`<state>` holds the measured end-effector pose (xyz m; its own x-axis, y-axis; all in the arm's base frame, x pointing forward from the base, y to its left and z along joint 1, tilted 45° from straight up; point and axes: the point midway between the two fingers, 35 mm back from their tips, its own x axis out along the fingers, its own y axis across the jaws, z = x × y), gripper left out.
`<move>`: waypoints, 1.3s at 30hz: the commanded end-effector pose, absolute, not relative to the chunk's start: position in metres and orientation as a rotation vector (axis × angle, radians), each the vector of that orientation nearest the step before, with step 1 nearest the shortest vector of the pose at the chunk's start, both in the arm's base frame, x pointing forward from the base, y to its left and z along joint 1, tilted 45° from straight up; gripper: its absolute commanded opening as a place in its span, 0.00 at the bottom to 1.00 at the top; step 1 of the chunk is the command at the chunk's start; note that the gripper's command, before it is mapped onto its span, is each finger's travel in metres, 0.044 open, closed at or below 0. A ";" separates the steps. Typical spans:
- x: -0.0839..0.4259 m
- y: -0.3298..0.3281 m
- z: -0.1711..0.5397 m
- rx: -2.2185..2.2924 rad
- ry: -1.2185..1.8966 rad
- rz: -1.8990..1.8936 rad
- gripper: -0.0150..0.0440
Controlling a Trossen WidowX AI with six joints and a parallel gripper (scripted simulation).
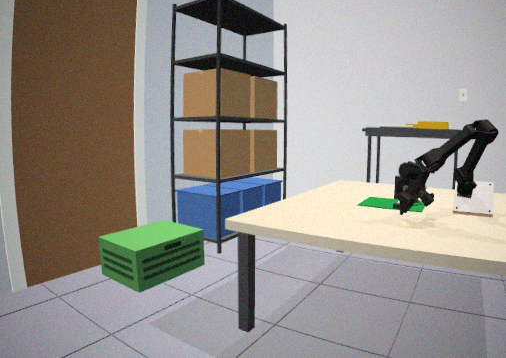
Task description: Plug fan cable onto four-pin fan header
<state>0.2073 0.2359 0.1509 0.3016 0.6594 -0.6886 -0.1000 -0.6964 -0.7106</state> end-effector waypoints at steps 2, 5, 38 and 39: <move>0.239 0.190 0.127 -1.957 -0.489 1.567 0.61; 0.252 0.161 0.115 -1.949 -0.503 1.620 0.61; 0.269 0.117 0.057 -1.859 -0.611 1.602 0.61; 0.269 0.119 0.056 -1.859 -0.611 1.602 0.61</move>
